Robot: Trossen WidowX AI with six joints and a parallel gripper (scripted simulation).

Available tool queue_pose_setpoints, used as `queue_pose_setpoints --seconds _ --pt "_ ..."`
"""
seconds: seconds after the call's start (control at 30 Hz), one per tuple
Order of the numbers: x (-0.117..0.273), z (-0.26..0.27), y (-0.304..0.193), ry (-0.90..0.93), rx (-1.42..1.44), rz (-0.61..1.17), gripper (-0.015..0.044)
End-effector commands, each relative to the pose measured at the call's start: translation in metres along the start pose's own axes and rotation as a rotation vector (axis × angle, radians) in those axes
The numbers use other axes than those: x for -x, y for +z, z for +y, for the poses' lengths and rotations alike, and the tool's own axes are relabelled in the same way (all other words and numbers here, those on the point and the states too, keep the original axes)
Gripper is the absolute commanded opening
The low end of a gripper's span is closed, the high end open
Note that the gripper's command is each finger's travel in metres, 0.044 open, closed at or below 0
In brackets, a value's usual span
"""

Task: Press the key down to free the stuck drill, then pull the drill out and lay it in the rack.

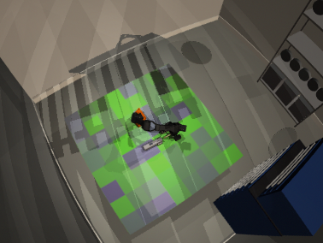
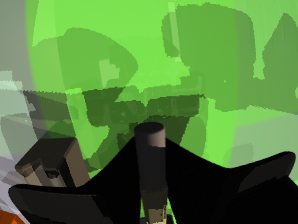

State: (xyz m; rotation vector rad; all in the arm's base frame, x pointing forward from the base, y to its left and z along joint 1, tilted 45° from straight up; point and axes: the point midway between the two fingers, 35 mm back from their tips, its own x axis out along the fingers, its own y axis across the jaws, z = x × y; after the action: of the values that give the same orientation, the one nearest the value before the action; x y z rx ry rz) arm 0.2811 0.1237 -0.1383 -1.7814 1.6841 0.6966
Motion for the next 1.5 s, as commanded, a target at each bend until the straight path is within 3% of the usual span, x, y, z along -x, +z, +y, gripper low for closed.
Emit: queue_pose_setpoints --seconds 0.0,1.47 --pt "0.003 0.0 0.0 0.0 -0.004 -0.004 0.0" --pt "0.024 0.002 -0.006 0.0 -0.003 -0.004 0.0"
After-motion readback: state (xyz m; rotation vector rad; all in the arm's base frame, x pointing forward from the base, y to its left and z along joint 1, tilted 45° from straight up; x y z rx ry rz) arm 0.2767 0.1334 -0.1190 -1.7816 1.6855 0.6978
